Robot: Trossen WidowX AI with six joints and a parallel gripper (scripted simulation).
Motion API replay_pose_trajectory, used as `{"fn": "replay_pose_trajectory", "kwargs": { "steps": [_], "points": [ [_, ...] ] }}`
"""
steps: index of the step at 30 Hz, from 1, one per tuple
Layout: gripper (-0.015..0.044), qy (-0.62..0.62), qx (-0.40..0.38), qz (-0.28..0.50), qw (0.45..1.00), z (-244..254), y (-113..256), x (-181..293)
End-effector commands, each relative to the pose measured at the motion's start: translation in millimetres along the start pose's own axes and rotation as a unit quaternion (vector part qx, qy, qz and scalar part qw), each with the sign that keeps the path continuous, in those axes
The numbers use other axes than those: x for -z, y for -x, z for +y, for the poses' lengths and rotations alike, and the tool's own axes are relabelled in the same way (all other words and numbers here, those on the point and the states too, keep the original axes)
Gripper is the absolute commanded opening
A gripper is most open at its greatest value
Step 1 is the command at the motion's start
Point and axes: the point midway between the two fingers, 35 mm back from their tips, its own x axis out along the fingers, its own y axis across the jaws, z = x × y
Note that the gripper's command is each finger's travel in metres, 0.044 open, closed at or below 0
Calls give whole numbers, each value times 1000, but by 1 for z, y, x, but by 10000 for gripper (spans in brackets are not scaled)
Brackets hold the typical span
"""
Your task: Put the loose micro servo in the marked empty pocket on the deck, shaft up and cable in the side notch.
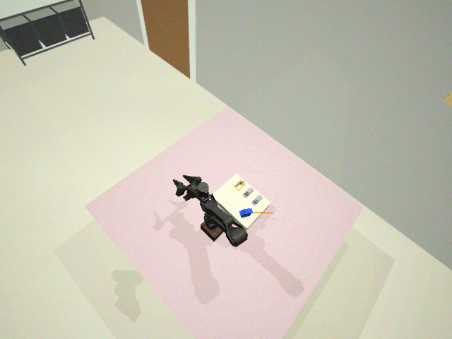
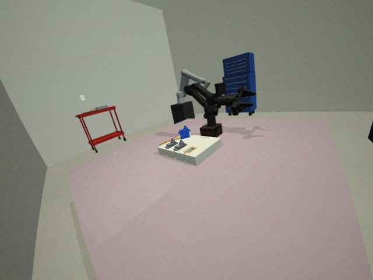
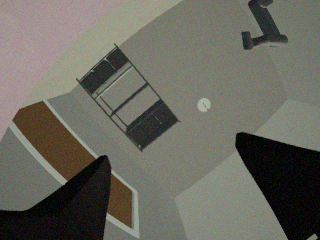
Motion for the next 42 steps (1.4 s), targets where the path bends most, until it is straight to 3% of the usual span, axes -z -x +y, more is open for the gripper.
{"fn": "replay_pose_trajectory", "kwargs": {
  "steps": [1, 21, 42],
  "points": [
    [426, -2, -1, 0, 1000, 1, 0, 0],
    [440, -223, -161, 18, 961, 71, 5, 22],
    [440, -462, -315, 107, 822, 146, 40, 43]
  ]
}}
